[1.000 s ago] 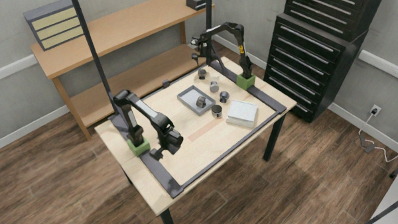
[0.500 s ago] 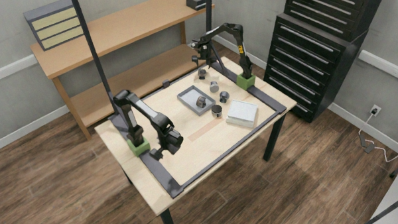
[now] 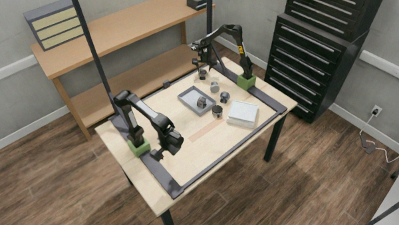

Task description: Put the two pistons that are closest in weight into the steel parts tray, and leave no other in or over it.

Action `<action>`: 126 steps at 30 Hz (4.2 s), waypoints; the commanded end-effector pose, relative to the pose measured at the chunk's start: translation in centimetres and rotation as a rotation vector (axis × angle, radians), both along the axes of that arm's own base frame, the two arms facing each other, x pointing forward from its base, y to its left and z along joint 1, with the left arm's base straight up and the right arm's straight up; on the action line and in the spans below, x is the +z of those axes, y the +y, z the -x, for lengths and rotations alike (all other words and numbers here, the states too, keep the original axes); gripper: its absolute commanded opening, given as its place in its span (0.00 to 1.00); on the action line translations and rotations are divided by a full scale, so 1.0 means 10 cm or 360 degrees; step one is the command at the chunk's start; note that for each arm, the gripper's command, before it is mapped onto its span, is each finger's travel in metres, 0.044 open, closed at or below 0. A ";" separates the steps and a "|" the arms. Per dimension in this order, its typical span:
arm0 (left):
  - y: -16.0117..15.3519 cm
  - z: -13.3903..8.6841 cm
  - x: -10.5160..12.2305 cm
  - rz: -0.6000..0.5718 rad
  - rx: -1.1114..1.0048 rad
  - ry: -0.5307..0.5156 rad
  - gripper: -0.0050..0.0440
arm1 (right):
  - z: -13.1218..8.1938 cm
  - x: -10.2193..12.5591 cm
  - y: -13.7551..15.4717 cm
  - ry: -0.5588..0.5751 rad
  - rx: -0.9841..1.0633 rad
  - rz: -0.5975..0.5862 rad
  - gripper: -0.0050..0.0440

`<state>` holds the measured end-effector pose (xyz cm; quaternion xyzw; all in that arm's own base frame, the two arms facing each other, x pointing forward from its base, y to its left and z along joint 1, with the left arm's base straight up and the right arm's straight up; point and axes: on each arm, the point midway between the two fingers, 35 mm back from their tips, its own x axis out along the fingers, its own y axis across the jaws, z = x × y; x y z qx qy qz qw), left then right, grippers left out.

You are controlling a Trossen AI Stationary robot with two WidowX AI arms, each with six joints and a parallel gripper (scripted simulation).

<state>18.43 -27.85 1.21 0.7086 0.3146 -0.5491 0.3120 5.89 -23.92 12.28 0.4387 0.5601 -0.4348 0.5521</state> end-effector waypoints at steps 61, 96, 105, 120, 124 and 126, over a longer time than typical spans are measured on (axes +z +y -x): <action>-0.05 -0.15 -0.12 0.0078 -0.0001 -0.0045 0.43 | -0.02 0.08 -0.05 -0.0017 0.0010 0.0050 0.92; -0.04 -0.14 0.41 0.0080 -0.0001 -0.0045 0.43 | -0.02 0.08 -0.05 -0.0017 0.0010 0.0050 0.92; -0.03 -0.14 0.56 0.0080 -0.0001 -0.0046 0.43 | -0.02 0.08 -0.05 -0.0017 0.0010 0.0050 0.92; 0.32 -0.14 0.57 0.0084 0.0267 -0.0037 0.43 | -0.02 0.08 -0.05 -0.0017 0.0010 0.0050 0.92; 0.51 -0.15 0.59 0.0103 0.0435 -0.0039 0.43 | -0.02 0.08 -0.05 -0.0017 0.0010 0.0050 0.92; 0.56 -0.15 0.59 0.0107 0.0477 -0.0040 0.43 | -0.02 0.08 -0.05 -0.0017 0.0010 0.0050 0.92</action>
